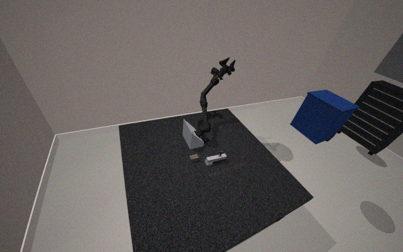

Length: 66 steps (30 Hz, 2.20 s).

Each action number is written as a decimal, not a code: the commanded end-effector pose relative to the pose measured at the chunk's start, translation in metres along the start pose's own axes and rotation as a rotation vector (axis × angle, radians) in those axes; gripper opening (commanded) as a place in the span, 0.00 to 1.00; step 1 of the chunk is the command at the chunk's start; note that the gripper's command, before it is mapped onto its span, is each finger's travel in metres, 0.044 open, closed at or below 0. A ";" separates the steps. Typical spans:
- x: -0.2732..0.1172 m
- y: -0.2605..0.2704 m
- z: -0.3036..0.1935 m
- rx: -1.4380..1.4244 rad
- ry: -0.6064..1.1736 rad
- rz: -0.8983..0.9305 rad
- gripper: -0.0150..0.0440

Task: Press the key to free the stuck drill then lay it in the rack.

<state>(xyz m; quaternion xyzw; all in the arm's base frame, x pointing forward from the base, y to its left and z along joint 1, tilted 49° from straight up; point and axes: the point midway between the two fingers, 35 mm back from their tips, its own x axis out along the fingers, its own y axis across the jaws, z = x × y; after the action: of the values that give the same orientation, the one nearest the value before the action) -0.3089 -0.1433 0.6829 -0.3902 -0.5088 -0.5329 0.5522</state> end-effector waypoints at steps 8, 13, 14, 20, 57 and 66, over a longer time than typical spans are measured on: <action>0.000 0.000 0.000 0.000 0.000 0.000 0.58; 0.011 0.056 0.027 0.012 -0.065 0.127 0.35; 0.013 0.072 0.035 0.016 -0.081 0.164 0.31; 0.014 0.158 0.068 0.042 -0.156 0.367 0.25; -0.315 0.616 0.063 0.376 0.209 1.968 0.25; -0.457 0.628 0.023 0.556 0.774 2.375 0.25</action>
<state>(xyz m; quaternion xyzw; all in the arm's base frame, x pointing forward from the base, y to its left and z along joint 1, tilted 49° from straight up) 0.3440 0.0506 0.3517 -0.3633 0.1787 0.3058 0.8617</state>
